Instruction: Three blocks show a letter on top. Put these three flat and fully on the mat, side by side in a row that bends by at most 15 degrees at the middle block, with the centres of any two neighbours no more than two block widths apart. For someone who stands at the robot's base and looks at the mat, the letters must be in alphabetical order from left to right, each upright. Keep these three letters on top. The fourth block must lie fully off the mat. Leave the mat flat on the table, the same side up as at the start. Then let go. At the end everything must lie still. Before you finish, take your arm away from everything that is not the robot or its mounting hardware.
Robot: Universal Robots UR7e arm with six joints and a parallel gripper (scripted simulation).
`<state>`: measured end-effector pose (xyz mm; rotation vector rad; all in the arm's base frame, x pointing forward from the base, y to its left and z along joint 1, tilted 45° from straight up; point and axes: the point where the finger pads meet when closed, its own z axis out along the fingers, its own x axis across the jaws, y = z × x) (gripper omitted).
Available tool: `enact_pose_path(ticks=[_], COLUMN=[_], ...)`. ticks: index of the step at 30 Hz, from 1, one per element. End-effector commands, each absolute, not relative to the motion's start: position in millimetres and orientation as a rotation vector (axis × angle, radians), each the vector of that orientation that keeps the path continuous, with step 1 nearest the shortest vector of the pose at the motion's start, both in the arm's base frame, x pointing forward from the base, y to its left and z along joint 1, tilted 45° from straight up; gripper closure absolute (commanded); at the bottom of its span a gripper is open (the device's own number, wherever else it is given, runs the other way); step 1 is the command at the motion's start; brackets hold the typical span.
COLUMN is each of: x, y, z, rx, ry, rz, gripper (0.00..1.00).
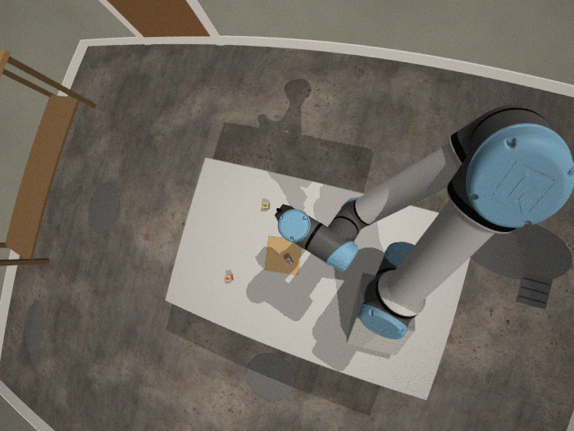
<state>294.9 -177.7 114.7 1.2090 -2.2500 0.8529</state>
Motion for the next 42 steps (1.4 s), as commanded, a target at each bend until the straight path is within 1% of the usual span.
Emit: enact_pose_path(ticks=[1, 24, 42], x=[296, 303, 322], y=[-178, -175, -164], z=[116, 113, 101], rx=[1.208, 1.308, 1.626], ry=[-2.251, -2.173, -1.872], rz=[0.858, 0.819, 0.675], gripper=[0.51, 0.51, 0.51])
